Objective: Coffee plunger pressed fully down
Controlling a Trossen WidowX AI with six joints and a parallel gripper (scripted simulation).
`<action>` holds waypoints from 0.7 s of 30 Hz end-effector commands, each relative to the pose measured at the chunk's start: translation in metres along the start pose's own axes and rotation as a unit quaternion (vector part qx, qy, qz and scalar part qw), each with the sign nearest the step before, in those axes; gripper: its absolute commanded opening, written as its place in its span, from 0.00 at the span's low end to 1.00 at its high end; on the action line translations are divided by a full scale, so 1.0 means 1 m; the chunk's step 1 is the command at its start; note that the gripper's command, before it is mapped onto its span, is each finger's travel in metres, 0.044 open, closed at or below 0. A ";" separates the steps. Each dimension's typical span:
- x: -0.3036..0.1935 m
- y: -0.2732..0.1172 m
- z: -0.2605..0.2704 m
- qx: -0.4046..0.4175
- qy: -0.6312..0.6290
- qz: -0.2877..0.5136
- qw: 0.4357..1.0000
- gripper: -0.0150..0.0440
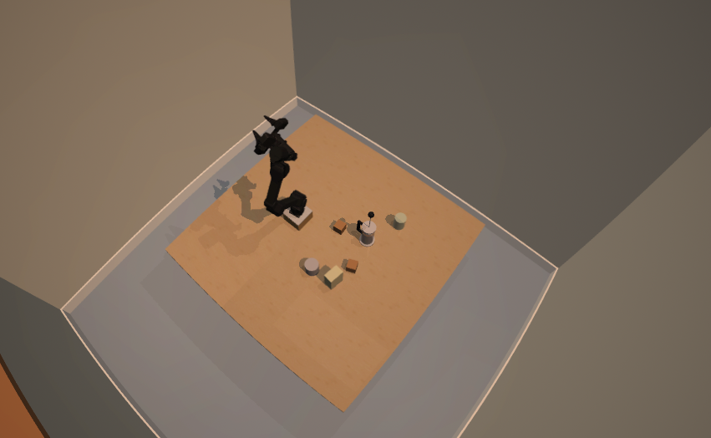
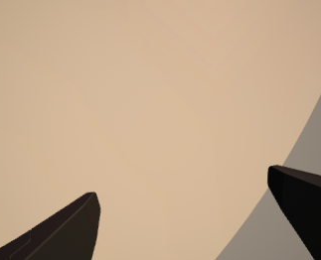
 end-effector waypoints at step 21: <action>-0.224 -0.097 -0.091 -0.372 0.132 0.360 0.845 1.00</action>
Point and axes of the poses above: the point midway between the two fingers, 35 mm back from their tips, its own y axis out along the fingers, its own z axis across the jaws, x = y × z, the point moved 1 cm from there along -y, back along the fingers, and after that the axes turned 13 degrees about -y, right-handed, at the moved point
